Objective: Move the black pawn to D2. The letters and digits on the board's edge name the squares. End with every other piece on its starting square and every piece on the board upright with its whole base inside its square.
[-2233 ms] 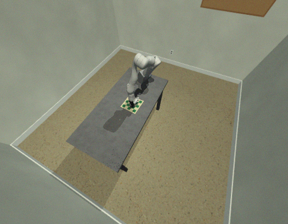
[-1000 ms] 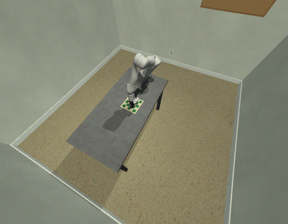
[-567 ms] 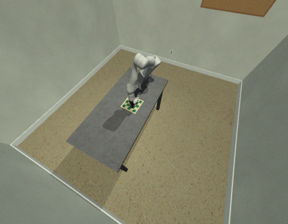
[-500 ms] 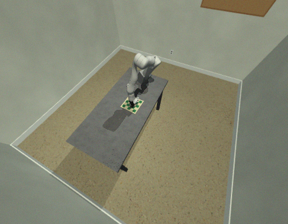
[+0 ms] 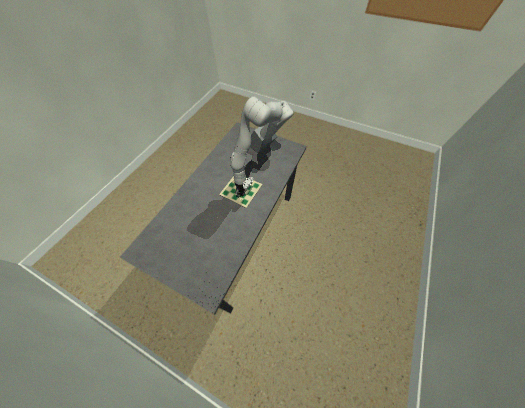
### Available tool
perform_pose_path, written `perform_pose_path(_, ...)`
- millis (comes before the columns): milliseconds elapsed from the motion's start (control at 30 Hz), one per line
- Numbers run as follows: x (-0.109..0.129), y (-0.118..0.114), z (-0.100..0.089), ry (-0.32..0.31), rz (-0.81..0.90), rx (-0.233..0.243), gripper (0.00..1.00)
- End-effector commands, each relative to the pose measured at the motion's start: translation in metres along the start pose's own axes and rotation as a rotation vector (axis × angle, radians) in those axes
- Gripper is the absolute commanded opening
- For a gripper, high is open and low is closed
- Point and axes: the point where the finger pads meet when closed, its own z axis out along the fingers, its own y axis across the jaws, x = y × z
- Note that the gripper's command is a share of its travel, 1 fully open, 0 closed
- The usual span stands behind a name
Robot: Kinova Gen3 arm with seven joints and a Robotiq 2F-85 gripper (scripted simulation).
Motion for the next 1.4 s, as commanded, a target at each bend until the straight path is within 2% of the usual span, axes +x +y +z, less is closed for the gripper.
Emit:
perform_pose_path(0, -0.0013, 0.0006, 0.0002, -0.004, 0.0, -0.004, 0.0)
perform_pose_path(1367, -0.0014, 0.002, 0.0035, -0.004, -0.001, -0.006, 0.0)
